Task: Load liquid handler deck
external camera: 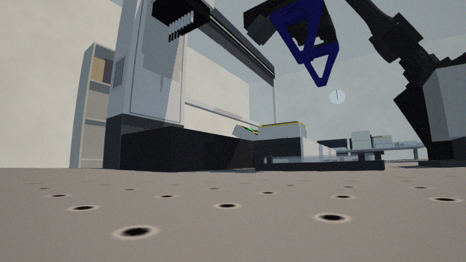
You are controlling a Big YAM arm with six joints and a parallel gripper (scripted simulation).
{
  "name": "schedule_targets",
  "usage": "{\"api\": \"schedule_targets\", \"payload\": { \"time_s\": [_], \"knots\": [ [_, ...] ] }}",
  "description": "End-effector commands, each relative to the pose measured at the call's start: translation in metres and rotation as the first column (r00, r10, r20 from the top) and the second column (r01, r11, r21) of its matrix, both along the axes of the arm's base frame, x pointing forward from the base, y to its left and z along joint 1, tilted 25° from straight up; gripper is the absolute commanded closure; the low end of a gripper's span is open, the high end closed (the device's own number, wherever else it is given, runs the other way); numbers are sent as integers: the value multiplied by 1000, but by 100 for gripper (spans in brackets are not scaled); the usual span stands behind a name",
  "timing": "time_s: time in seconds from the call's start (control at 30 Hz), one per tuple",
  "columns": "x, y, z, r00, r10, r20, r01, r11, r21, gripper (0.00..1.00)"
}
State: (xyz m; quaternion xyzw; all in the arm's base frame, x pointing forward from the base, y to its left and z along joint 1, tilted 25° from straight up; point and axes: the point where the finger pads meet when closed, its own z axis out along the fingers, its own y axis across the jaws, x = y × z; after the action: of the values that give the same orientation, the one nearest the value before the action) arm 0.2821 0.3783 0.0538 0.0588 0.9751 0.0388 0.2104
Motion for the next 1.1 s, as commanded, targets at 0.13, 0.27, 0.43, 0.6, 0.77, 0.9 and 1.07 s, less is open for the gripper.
{"api": "schedule_targets", "payload": {
  "time_s": [0.13,0.27,0.43,0.6,0.77,0.9,1.07],
  "knots": [
    [0,23,37,999,3,35,-5,998,59,0],
    [-3,22,44,999,3,35,-5,998,60,0],
    [-5,21,52,999,1,35,-3,998,60,0],
    [-6,18,41,1000,-3,19,3,1000,30,0],
    [-12,21,65,999,3,35,-5,998,62,0],
    [-15,20,71,999,3,35,-5,998,63,0],
    [-18,19,77,999,3,34,-5,998,61,0]
  ]
}}
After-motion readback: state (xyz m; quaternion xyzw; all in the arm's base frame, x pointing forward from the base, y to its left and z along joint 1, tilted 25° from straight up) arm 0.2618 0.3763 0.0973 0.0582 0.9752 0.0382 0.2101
